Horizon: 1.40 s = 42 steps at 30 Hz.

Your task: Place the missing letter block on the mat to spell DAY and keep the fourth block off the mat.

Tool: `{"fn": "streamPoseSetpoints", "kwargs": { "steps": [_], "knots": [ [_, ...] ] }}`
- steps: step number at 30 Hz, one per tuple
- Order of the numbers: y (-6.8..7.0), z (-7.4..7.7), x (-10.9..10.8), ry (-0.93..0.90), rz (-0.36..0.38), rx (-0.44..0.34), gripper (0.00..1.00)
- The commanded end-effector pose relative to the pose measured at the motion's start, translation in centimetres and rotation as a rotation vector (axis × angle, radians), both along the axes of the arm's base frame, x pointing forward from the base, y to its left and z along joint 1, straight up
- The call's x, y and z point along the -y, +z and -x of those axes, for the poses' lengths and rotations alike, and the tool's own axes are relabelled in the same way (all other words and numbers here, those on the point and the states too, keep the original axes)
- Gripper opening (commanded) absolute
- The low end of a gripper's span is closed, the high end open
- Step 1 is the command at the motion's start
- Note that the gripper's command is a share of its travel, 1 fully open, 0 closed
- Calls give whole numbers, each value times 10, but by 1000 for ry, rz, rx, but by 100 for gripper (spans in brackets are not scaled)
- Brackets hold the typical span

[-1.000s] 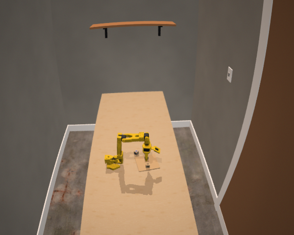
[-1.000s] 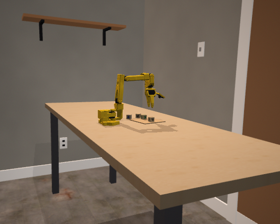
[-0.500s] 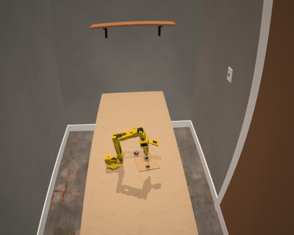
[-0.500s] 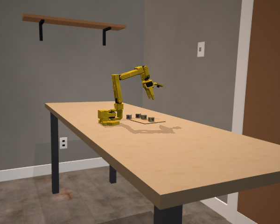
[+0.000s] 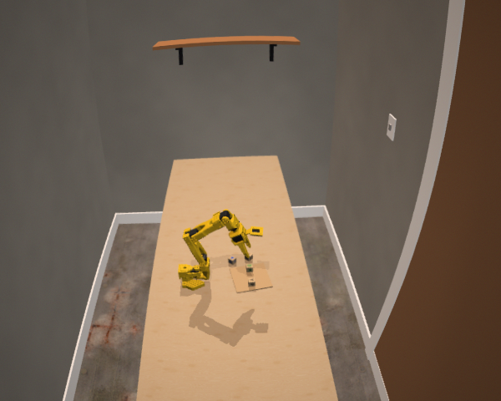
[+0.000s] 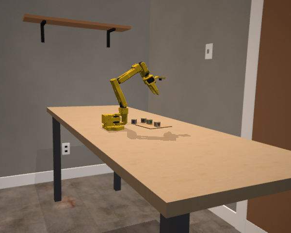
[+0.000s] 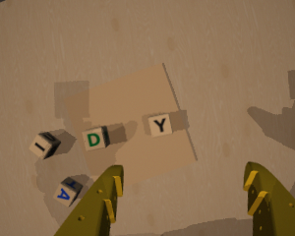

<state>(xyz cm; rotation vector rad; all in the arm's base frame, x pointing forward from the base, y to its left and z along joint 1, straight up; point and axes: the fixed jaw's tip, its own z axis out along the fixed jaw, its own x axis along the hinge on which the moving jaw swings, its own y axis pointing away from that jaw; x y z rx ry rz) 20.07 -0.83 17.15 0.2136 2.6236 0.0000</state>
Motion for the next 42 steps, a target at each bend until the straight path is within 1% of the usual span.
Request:
{"fn": "streamPoseSetpoints", "kwargs": {
  "steps": [1,8,11,15,17,19,24,28,32,34,38,42],
  "knots": [
    [10,0,1,-2,4,58,32],
    [8,1,-6,40,8,55,32],
    [6,2,-15,96,12,51,32],
    [0,5,-34,209,22,44,32],
    [0,5,-34,209,22,44,32],
    [-3,8,-45,279,28,41,32],
    [-14,20,-74,479,48,32,32],
    [-23,33,-97,645,65,27,32],
    [-31,48,-115,793,81,25,32],
    [-31,48,-115,793,81,25,32],
    [-37,60,-127,906,93,25,32],
    [-41,68,-133,975,101,25,32]
  ]
}}
